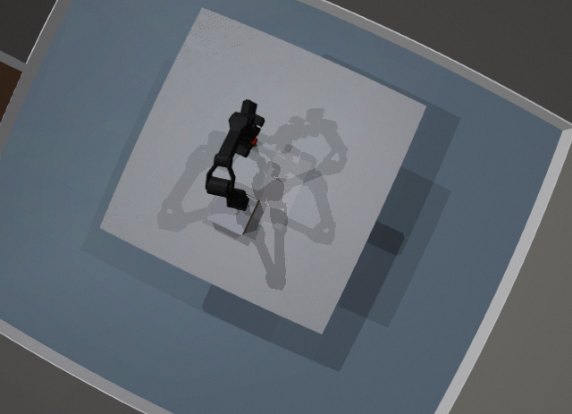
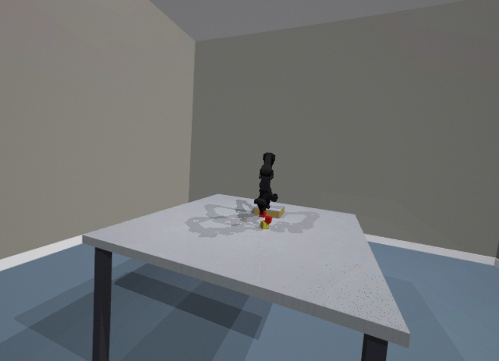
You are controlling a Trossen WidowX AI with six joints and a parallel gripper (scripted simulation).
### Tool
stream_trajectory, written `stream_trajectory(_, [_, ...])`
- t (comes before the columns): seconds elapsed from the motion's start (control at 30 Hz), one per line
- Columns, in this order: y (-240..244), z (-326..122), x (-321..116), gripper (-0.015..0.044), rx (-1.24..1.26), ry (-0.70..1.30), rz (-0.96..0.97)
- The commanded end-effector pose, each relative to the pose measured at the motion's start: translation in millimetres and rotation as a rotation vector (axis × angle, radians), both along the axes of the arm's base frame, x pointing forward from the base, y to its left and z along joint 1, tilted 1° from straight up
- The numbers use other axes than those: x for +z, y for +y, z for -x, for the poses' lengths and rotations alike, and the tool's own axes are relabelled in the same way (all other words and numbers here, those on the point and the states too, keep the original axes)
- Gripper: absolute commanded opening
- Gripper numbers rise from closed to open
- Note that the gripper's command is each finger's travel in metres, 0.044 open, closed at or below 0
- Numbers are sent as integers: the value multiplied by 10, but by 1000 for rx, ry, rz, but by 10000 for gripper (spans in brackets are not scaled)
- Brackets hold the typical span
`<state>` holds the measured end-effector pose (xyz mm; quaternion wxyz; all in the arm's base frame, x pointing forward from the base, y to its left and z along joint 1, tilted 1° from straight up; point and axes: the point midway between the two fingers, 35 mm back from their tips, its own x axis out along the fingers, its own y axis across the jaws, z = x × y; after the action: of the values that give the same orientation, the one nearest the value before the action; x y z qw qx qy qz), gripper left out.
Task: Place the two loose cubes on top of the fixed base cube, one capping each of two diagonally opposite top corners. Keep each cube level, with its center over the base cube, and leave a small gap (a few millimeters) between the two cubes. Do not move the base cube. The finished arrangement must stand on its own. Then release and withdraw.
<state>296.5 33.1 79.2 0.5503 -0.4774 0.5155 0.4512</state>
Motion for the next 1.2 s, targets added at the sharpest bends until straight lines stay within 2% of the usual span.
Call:
stream_trajectory(0.0, [-3,5,-130,105,-2,14,-2])
stream_trajectory(1.17, [-4,-4,-249,105,-7,14,-6])
